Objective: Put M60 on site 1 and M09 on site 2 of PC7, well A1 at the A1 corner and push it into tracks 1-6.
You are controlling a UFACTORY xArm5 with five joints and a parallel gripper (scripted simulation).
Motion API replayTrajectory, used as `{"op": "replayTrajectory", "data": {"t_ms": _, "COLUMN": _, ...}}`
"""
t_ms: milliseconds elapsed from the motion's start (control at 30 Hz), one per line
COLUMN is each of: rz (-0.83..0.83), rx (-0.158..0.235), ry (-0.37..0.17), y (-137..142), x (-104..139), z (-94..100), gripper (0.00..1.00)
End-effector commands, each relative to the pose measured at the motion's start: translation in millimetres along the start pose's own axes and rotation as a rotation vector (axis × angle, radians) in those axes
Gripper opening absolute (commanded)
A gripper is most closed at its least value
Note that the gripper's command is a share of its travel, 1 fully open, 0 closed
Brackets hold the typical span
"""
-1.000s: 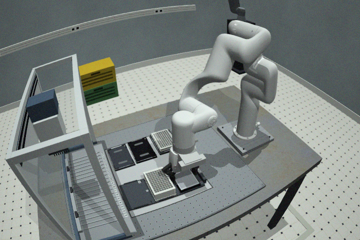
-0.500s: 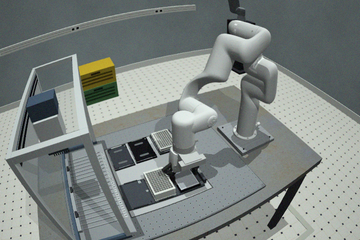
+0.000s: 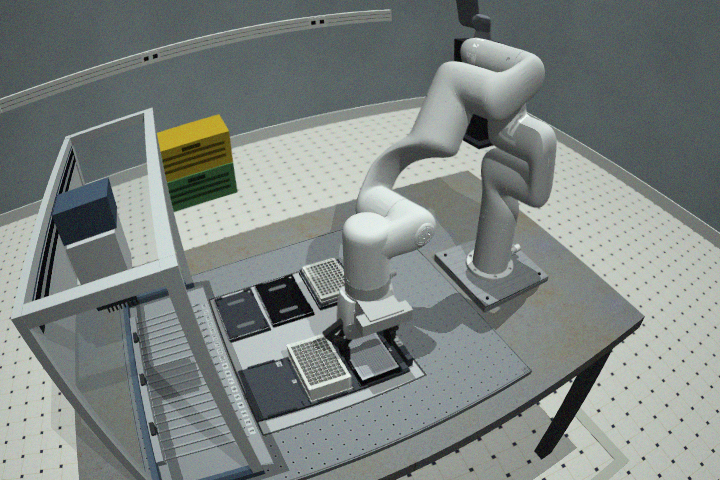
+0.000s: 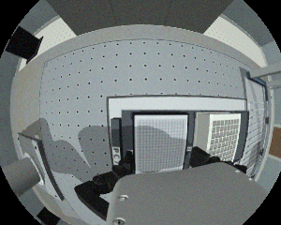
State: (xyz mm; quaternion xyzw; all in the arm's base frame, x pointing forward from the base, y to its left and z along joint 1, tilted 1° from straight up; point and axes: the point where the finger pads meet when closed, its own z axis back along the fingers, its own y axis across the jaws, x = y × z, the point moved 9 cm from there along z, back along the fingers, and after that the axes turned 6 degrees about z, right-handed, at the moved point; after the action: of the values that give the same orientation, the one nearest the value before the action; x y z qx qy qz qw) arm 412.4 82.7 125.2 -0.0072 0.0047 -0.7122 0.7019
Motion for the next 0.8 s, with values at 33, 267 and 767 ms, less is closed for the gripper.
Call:
{"op": "replayTrajectory", "data": {"t_ms": 33, "rz": 0.0, "rx": 0.0, "ry": 0.015, "y": 1, "x": 1, "z": 8.1, "gripper": 1.0}}
{"op": "replayTrajectory", "data": {"t_ms": 267, "rz": 0.0, "rx": 0.0, "ry": 0.015, "y": 1, "x": 1, "z": 18.1, "gripper": 1.0}}
{"op": "replayTrajectory", "data": {"t_ms": 767, "rz": 0.0, "rx": 0.0, "ry": 0.015, "y": 1, "x": 2, "z": 39.8, "gripper": 1.0}}
